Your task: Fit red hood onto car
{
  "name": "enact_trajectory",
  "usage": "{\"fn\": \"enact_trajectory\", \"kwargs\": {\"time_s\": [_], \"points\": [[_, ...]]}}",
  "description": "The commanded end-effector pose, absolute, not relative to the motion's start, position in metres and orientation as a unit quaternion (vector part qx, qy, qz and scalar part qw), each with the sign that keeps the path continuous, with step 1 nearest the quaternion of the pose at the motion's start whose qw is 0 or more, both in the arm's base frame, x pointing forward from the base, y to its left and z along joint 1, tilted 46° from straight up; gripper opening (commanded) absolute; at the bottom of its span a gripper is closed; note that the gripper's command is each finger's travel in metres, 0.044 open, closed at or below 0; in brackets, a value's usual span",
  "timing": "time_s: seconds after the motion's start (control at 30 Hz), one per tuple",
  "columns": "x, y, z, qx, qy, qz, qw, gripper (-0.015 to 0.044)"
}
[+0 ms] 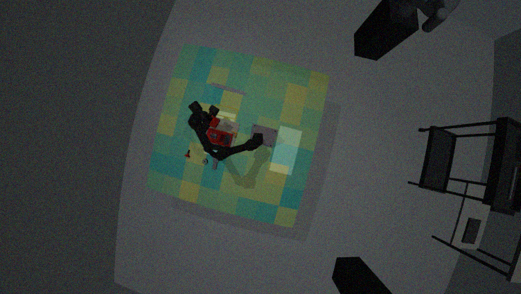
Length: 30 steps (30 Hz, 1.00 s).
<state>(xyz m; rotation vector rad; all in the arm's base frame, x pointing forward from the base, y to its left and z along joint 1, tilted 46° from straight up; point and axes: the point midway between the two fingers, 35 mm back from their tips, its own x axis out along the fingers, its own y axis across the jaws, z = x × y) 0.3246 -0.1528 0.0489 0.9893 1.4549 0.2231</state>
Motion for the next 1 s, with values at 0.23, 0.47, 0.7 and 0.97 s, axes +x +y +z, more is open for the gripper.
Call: {"fn": "enact_trajectory", "kwargs": {"time_s": [0.23, 0.47, 0.7, 0.97], "points": [[0.33, -0.114, 0.085, 0.388, 0.624, 0.151, 0.661, 0.0], [0.331, -0.09, 0.106, 0.359, 0.616, 0.184, 0.677, 0.0], [0.33, -0.078, 0.116, 0.345, 0.611, 0.2, 0.684, 0.0], [0.334, -0.067, 0.103, 0.345, 0.611, 0.2, 0.684, 0.0]]}}
